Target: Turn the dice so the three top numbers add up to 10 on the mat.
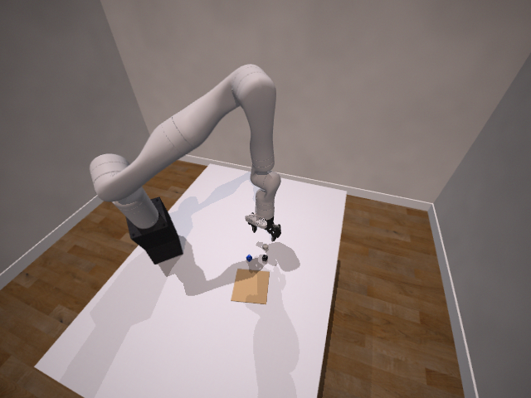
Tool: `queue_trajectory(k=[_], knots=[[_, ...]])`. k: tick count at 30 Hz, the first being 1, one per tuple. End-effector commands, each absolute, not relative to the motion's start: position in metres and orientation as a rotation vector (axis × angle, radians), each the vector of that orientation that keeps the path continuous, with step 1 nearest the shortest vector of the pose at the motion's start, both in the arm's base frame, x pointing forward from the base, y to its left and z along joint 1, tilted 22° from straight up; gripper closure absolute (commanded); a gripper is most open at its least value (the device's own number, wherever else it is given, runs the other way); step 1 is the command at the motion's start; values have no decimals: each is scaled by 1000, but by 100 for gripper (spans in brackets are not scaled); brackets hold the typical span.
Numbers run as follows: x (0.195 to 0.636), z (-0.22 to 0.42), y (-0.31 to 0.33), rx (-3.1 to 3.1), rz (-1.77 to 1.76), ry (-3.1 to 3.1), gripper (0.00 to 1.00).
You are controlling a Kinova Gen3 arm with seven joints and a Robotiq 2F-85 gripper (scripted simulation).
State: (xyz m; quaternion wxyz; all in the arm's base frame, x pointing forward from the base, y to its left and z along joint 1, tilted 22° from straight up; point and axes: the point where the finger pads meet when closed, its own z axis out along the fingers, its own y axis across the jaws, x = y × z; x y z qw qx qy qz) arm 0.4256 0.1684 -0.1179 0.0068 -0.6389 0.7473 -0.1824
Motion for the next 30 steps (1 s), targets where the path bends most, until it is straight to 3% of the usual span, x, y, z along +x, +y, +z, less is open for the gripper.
queue_trajectory(k=[1,15,16,30], knots=[[427,-124,173,-1834,-578,2414,0],[432,-127,173,-1603,-571,2524,0],[432,-127,173,-1603,-571,2524,65],[432,-127,173,-1603,-571,2524,65]])
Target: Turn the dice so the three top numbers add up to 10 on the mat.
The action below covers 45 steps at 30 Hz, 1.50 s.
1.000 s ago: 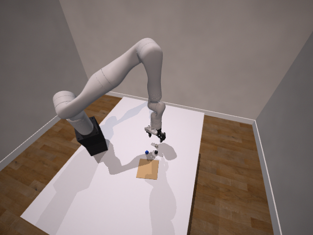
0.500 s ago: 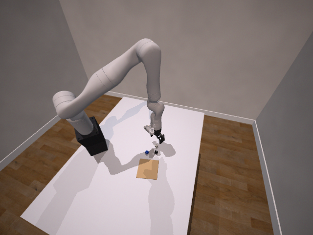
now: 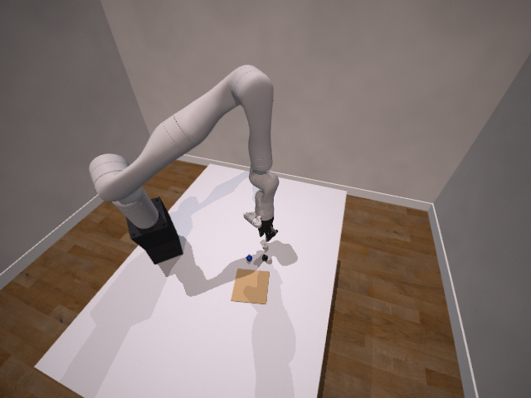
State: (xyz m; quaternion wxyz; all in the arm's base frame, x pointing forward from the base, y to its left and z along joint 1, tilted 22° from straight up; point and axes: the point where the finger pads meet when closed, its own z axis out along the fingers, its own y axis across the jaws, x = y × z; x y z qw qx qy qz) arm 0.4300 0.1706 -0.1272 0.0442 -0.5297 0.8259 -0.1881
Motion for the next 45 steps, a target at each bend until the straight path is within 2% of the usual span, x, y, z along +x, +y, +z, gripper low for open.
queue_trajectory(k=[1,45], knots=[[432,-127,173,-1603,-571,2524,65],[436,-143,168,-1603,-570,2524,65]])
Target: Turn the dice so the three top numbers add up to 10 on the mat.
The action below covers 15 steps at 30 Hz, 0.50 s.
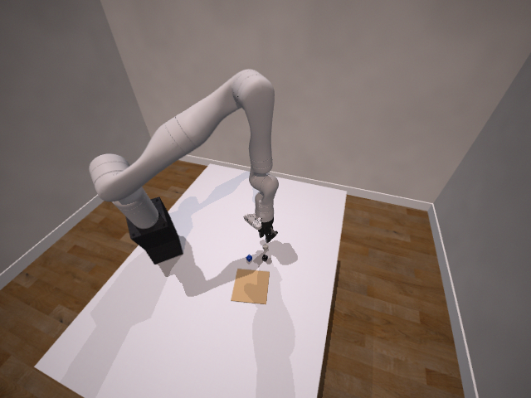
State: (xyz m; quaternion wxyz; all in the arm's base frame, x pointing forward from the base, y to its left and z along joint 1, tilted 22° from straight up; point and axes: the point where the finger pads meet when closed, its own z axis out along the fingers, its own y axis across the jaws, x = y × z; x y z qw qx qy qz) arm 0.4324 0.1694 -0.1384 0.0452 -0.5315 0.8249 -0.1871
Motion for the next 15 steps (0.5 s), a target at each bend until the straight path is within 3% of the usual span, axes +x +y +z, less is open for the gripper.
queue_trajectory(k=[1,15], knots=[[437,-144,168,-1603,-570,2524,65],[442,-162,163,-1603,-570,2524,65]])
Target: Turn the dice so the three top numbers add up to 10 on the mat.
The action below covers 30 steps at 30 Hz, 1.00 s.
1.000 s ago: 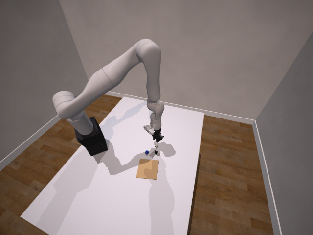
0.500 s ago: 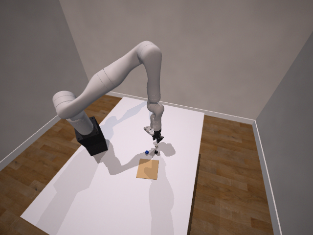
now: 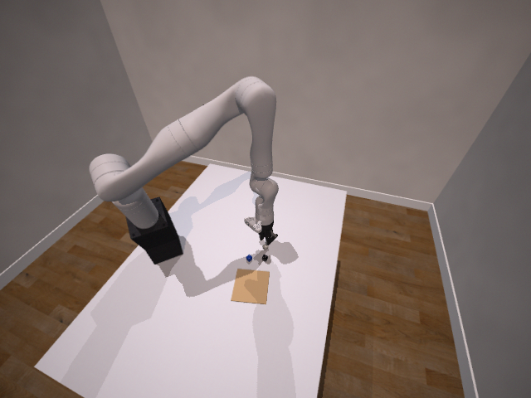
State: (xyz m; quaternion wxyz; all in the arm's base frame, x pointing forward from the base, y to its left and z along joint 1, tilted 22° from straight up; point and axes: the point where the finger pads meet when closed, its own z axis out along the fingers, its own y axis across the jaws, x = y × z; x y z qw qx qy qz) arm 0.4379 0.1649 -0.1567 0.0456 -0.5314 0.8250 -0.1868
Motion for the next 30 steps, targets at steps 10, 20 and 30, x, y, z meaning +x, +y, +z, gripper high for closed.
queue_trajectory(k=[10,20,30], knots=[[444,-171,161,-1603,-570,2524,65],[446,-176,160,-1603,-570,2524,65],[446,-176,159,-1603,-570,2524,65]])
